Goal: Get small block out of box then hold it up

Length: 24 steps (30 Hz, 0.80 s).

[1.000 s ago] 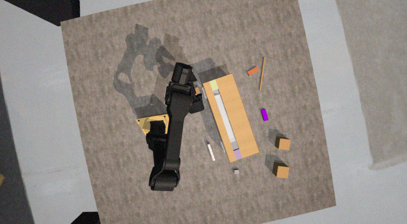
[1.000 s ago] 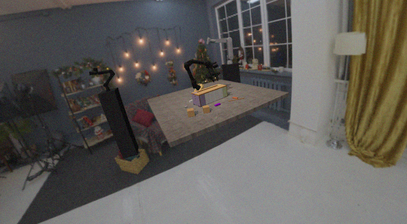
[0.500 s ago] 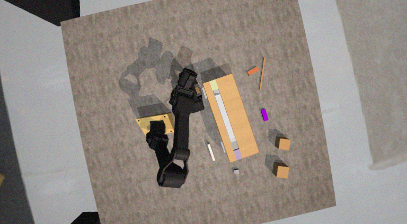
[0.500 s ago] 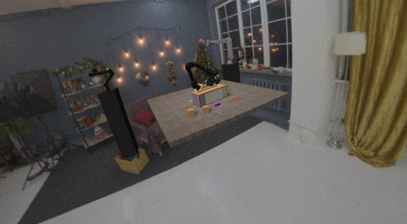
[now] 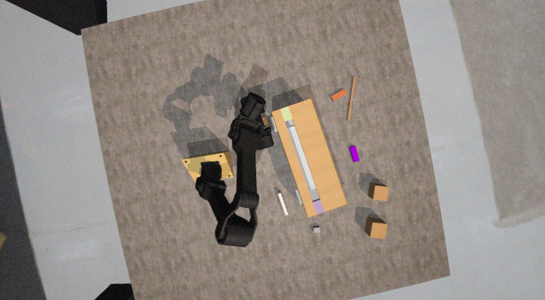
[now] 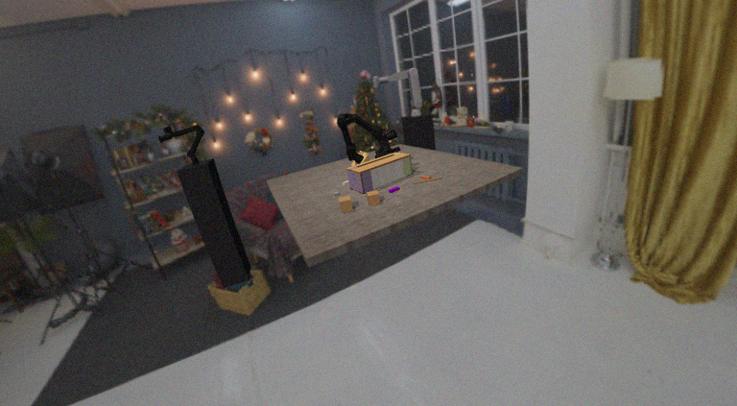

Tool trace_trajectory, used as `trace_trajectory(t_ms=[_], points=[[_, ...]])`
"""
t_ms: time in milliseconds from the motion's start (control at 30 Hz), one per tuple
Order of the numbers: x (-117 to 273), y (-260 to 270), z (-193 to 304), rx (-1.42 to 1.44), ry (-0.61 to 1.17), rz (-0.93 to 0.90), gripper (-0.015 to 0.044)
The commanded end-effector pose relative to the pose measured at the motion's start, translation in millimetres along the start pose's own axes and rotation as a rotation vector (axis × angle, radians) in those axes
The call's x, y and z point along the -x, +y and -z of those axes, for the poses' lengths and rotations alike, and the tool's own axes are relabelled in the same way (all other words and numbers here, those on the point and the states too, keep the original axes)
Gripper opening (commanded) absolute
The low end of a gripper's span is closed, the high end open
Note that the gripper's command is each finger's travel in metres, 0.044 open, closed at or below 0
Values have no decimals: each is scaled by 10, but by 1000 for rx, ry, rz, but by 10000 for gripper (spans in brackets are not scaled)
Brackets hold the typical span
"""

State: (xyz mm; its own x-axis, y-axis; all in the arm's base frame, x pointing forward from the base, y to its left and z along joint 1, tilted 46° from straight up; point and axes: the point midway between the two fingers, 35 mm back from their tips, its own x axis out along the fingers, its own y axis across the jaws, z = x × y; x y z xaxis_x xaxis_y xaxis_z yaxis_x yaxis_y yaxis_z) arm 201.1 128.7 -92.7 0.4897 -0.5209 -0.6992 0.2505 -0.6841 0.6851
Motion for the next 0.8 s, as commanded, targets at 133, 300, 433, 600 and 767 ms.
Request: trace_trajectory(t_ms=[133,300,433,600,767], points=[[-131,23,-85,11,-4,-9,285],[-201,27,-121,11,-4,-10,285],[-256,32,-151,11,-4,-10,285],[-312,40,-183,11,-4,-11,285],[-314,40,-185,11,-4,-12,180]])
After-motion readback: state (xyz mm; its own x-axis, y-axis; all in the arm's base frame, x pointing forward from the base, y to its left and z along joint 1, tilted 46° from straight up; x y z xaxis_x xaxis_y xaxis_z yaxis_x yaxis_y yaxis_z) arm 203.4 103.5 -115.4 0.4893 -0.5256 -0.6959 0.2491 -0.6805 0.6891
